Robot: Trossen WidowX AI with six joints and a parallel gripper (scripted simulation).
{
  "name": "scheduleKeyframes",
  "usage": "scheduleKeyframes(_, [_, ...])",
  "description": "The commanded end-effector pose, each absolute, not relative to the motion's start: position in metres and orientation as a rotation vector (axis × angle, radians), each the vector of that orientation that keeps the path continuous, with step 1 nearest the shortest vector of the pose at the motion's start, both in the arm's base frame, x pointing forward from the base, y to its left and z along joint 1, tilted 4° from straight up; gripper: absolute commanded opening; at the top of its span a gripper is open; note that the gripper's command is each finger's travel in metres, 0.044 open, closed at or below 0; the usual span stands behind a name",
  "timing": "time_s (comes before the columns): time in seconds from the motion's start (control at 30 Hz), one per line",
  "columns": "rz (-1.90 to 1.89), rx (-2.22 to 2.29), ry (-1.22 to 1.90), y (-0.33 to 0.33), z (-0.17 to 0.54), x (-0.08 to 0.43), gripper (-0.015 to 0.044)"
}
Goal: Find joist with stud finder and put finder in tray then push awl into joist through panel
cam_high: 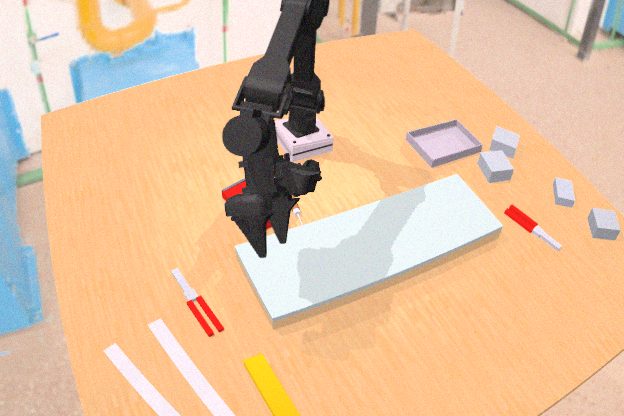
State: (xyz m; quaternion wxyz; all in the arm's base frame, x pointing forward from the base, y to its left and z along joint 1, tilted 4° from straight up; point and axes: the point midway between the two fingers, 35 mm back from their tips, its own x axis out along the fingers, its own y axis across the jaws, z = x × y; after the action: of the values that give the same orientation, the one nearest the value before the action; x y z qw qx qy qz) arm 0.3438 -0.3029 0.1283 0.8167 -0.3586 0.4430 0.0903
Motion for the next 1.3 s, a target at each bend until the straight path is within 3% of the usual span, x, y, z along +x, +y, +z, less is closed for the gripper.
scheduleKeyframes(0.0, [0.163, -0.461, 1.216, -0.285, 0.093, 0.275, 0.044])
scheduleKeyframes(0.3, [0.107, -0.03, 1.615, -0.238, 0.069, 0.167, 0.044])
scheduleKeyframes(1.27, [0.107, -0.028, 1.617, -0.23, 0.058, 0.161, 0.044])
